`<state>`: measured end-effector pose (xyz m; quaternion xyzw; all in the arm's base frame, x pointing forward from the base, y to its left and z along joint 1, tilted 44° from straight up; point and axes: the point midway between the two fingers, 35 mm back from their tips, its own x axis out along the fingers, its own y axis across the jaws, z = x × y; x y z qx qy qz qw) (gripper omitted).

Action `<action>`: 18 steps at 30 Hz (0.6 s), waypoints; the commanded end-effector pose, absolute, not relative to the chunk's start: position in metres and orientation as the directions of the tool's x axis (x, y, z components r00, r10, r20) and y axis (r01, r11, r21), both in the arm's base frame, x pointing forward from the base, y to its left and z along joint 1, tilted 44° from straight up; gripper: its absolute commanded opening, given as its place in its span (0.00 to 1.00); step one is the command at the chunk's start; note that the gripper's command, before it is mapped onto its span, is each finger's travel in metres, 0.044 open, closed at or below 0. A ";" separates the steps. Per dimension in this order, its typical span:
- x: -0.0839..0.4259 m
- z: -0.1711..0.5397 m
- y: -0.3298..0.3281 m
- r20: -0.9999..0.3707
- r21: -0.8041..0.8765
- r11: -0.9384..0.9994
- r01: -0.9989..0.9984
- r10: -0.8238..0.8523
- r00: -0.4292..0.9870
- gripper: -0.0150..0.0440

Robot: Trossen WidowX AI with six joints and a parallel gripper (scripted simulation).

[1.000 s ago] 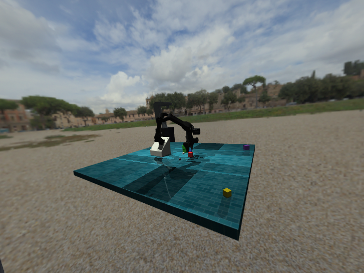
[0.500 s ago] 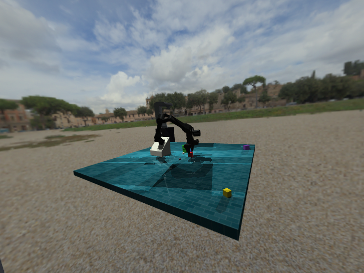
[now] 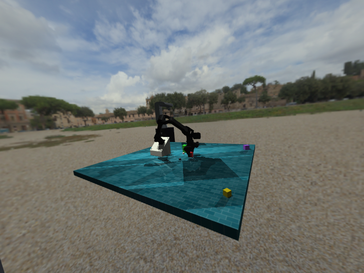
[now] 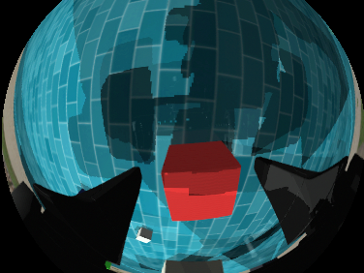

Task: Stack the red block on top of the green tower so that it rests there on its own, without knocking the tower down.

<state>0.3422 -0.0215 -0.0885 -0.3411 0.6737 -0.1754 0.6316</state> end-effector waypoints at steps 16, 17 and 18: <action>0.338 -0.093 -0.025 -0.730 -0.667 0.704 -0.246 -0.683 0.023 1.00; 0.338 -0.093 -0.025 -0.730 -0.667 0.704 -0.246 -0.683 0.023 0.96; 0.338 -0.093 -0.025 -0.730 -0.667 0.704 -0.246 -0.683 0.023 0.91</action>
